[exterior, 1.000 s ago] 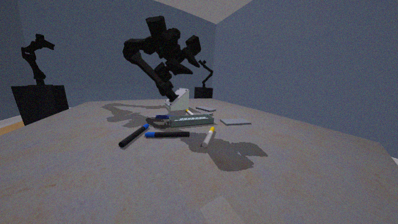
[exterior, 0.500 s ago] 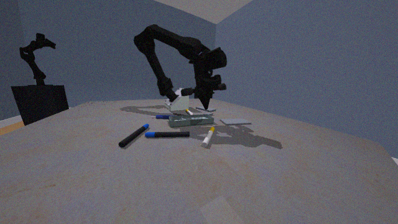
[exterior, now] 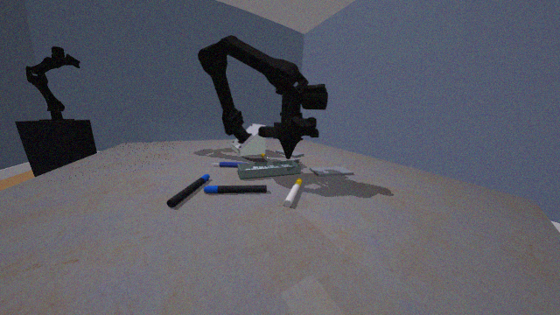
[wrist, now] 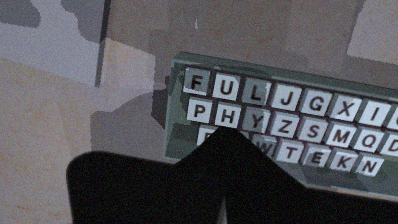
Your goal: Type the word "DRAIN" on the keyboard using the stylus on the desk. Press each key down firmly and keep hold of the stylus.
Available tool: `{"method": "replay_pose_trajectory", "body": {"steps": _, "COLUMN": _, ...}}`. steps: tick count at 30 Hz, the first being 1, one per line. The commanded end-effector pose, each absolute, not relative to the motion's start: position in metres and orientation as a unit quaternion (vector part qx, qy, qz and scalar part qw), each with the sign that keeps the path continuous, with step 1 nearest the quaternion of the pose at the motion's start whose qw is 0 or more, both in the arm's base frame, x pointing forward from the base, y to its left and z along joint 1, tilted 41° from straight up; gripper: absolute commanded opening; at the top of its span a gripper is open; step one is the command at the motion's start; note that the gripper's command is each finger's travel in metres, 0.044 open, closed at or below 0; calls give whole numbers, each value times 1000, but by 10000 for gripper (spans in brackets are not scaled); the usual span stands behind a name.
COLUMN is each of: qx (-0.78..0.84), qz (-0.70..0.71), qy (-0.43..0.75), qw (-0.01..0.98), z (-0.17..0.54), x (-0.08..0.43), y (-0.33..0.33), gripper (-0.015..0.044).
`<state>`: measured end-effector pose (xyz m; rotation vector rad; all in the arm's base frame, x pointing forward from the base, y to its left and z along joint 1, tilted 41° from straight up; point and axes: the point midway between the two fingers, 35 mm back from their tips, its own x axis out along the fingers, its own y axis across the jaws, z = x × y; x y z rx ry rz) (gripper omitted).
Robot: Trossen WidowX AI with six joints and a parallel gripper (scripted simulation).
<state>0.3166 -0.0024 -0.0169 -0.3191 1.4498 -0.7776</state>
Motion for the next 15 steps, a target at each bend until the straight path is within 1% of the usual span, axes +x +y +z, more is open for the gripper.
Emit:
{"method": "replay_pose_trajectory", "body": {"steps": 1, "qx": -146, "qz": -348, "qy": 646, "qw": 664, "z": -13, "x": 313, "y": -11, "gripper": 0}}
{"method": "replay_pose_trajectory", "body": {"steps": 5, "qx": -147, "qz": -349, "qy": 646, "qw": 663, "z": 18, "x": 299, "y": -46, "gripper": 0}}
{"method": "replay_pose_trajectory", "body": {"steps": 15, "qx": -147, "qz": -349, "qy": 645, "qw": 663, "z": 19, "x": 298, "y": -48, "gripper": 0}}
